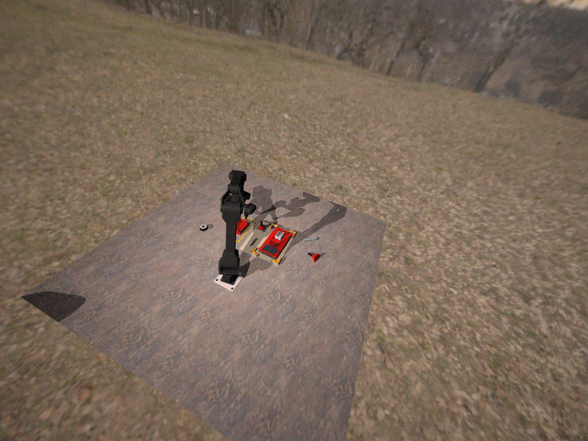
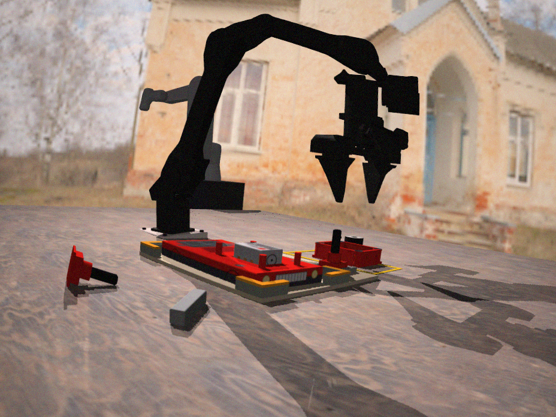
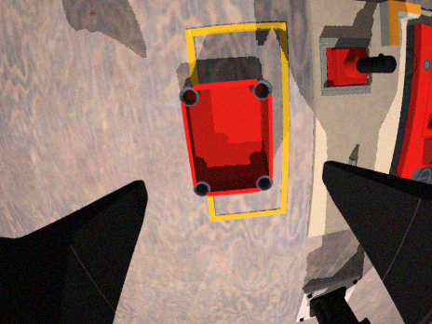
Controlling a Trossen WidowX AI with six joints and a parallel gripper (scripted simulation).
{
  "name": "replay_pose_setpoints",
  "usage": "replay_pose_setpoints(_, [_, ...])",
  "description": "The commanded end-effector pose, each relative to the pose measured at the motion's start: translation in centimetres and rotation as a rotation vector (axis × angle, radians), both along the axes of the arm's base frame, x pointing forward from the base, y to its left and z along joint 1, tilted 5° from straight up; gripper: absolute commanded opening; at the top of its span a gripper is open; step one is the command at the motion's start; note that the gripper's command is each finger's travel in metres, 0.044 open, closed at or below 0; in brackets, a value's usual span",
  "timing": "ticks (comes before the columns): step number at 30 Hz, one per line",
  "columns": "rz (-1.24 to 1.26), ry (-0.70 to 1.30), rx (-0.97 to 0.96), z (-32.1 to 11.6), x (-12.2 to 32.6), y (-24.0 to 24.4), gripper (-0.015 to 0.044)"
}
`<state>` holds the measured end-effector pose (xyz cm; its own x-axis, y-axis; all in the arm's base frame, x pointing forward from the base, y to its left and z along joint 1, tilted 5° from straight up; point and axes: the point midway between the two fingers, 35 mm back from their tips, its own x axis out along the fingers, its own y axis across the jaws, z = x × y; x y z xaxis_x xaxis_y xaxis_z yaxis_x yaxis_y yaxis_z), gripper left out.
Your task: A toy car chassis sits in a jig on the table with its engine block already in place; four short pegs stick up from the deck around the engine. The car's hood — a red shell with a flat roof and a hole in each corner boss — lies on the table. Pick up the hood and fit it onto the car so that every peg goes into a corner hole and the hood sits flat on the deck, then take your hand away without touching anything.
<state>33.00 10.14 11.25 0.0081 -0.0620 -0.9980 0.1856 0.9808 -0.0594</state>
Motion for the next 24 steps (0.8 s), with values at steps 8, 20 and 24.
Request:
replay_pose_setpoints(8, [0.000, 0.006, -0.002, -0.3, 0.0, 0.0, 0.0440])
replay_pose_setpoints(20, [0.079, -0.255, -0.087, -2.1, 0.6, 0.6, 0.0440])
replay_pose_setpoints(24, [0.105, -0.395, -0.124, -2.6, 0.7, 0.9, 0.0440])
